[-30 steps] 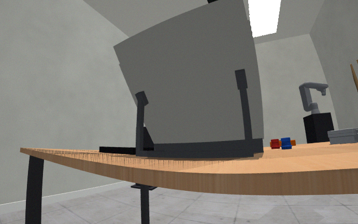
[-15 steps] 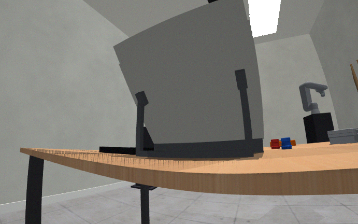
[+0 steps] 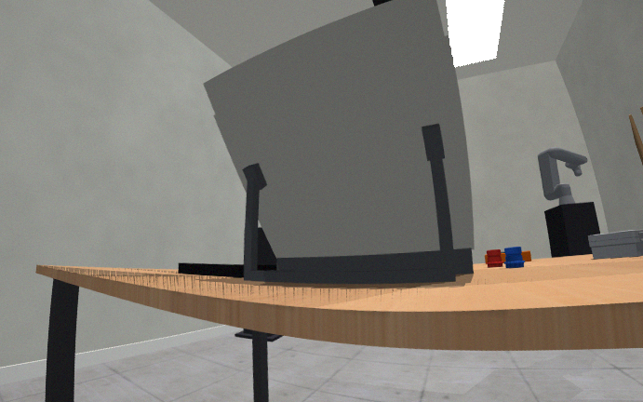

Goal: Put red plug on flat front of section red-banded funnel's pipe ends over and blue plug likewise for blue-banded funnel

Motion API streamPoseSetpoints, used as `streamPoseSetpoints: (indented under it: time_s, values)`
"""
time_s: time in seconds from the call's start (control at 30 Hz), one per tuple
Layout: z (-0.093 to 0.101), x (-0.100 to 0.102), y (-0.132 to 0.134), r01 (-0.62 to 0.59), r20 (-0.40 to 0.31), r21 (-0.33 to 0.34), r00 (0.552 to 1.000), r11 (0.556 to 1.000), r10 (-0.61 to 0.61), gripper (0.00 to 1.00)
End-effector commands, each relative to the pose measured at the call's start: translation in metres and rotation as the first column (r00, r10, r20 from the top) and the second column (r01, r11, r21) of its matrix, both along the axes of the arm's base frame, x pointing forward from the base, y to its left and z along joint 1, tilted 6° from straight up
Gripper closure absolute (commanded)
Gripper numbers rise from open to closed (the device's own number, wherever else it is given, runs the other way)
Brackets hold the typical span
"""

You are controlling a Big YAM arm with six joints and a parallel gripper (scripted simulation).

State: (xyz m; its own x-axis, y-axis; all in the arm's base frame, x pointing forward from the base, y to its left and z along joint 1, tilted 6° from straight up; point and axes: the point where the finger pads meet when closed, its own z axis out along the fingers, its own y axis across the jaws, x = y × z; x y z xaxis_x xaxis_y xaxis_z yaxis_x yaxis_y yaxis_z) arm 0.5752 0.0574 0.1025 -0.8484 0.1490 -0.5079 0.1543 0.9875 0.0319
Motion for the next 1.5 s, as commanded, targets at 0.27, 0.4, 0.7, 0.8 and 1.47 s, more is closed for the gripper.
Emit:
streamPoseSetpoints:
  time_s: [0.27, 0.4, 0.7, 0.8, 1.47]
  values:
    - [0.002, 0.017, -0.003, 0.003, 0.026, 0.001, 1.000, 1.000, -0.003, 1.00]
    - [-0.007, 0.014, -0.002, 0.003, 0.026, 0.001, 1.000, 1.000, -0.003, 1.00]
    - [-0.022, 0.010, -0.001, 0.003, 0.027, 0.001, 1.000, 1.000, -0.003, 1.00]
    - [-0.024, 0.011, -0.001, 0.003, 0.027, 0.001, 1.000, 1.000, -0.003, 1.00]
    - [-0.035, 0.011, -0.002, 0.001, 0.034, 0.002, 0.999, 1.000, -0.002, 1.00]
